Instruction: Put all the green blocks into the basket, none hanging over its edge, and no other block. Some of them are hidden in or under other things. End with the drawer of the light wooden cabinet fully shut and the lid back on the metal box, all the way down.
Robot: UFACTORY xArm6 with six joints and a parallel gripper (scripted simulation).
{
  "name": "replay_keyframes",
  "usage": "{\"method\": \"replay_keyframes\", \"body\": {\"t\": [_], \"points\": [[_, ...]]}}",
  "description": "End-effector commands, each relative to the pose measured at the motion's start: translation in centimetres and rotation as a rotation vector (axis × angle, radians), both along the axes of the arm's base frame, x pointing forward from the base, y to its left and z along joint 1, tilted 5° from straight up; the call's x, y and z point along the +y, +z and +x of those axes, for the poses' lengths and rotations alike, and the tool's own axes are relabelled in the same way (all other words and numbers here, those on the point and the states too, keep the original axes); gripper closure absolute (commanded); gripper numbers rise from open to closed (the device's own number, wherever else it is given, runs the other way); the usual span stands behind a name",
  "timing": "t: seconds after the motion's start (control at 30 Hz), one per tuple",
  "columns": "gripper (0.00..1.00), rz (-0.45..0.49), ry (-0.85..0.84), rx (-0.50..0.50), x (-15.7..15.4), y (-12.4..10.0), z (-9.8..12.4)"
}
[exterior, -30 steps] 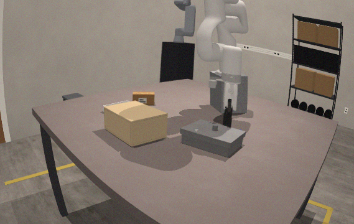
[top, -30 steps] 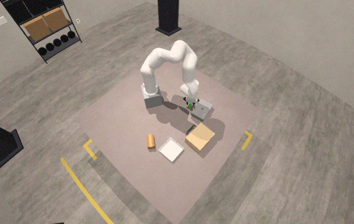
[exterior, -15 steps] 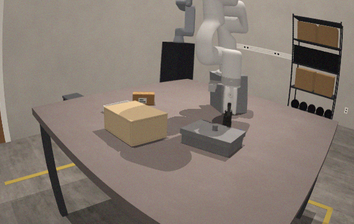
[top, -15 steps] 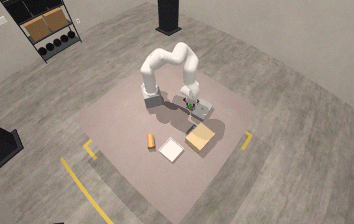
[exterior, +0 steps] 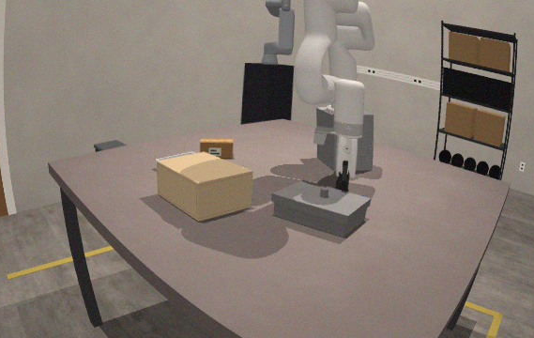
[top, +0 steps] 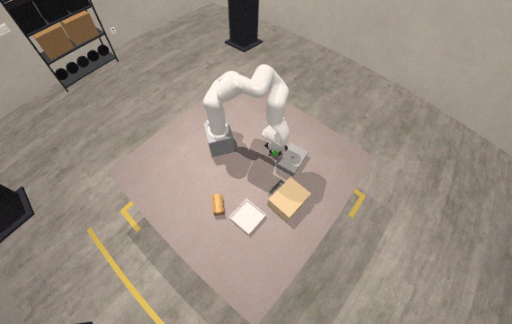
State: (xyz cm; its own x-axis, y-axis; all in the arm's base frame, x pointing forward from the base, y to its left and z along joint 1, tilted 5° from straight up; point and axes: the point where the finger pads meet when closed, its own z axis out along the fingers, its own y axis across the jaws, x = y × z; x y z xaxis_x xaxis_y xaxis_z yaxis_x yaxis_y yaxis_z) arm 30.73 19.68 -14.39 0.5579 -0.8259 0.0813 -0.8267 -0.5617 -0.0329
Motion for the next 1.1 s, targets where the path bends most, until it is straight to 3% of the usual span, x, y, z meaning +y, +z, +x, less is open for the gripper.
{"method": "replay_keyframes", "body": {"t": [0.0, 0.83, 0.87, 1.07], "points": [[0.43, 0.003, 0.000, -0.005, 0.06, -0.27, 0.14], [0.43, 0.003, 0.000, -0.005, 0.05, -0.43, 0.15], [1.00, 0.003, 0.000, -0.005, 0.05, -0.43, 0.15], [1.00, 0.003, 0.000, -0.005, 0.05, -0.43, 0.15]]}}
